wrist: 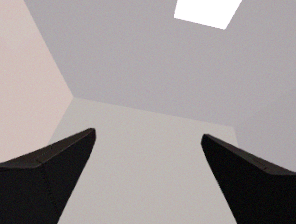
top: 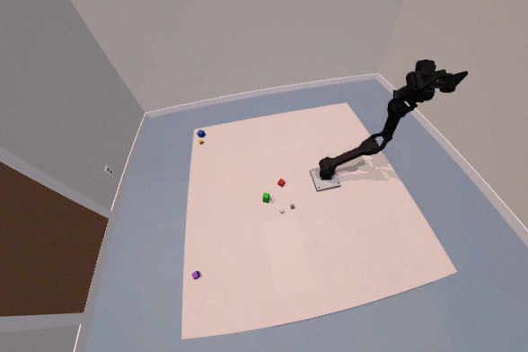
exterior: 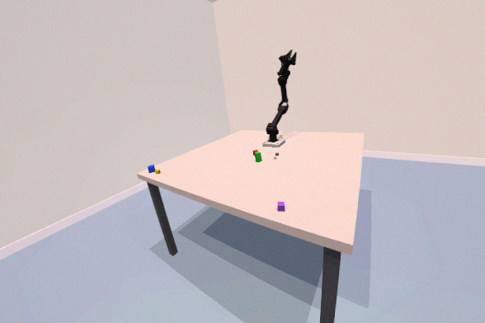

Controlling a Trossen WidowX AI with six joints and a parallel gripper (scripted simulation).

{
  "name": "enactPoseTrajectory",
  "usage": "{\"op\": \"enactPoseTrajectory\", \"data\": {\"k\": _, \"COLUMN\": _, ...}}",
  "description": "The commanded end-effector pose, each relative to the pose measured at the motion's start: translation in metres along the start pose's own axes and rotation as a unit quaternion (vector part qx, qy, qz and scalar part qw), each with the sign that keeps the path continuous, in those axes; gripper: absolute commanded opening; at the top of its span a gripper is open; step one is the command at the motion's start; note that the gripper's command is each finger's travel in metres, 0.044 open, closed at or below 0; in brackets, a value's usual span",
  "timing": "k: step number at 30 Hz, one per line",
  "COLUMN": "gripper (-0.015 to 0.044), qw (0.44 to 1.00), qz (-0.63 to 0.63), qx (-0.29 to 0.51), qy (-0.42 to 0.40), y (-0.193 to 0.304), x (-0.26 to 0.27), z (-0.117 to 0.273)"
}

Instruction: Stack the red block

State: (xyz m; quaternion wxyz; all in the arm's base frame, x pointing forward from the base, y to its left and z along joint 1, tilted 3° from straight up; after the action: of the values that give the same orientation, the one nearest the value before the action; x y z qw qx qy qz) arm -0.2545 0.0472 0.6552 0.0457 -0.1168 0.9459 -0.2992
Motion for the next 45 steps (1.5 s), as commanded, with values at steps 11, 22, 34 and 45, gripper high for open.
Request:
{"op": "enactPoseTrajectory", "data": {"k": 11, "gripper": 0.044, "qw": 0.972, "qz": 0.045, "qx": -0.054, "qy": 0.224, "y": -0.045, "x": -0.188, "z": 0.013}}
{"op": "enactPoseTrajectory", "data": {"k": 22, "gripper": 0.044, "qw": 0.891, "qz": 0.108, "qx": 0.003, "qy": 0.441, "y": -0.045, "x": -0.353, "z": 0.073}}
{"op": "enactPoseTrajectory", "data": {"k": 34, "gripper": 0.044, "qw": 0.749, "qz": 0.134, "qx": 0.165, "qy": 0.627, "y": -0.003, "x": -0.488, "z": 0.183}}
{"op": "enactPoseTrajectory", "data": {"k": 45, "gripper": 0.044, "qw": 0.554, "qz": 0.1, "qx": 0.421, "qy": 0.711, "y": 0.065, "x": -0.553, "z": 0.327}}
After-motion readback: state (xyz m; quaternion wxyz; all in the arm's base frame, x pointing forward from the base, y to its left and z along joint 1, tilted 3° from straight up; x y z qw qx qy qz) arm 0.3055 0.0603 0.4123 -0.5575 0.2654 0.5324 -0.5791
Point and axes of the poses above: the point midway between the two fingers, 35 mm back from their tips, its own z axis back along the fingers, its own x axis across the jaws, y = z × x, the point moved 3 cm from there along z, back along the fingers, and after that the axes turned 11 degrees about -z, right-handed, at the moved point
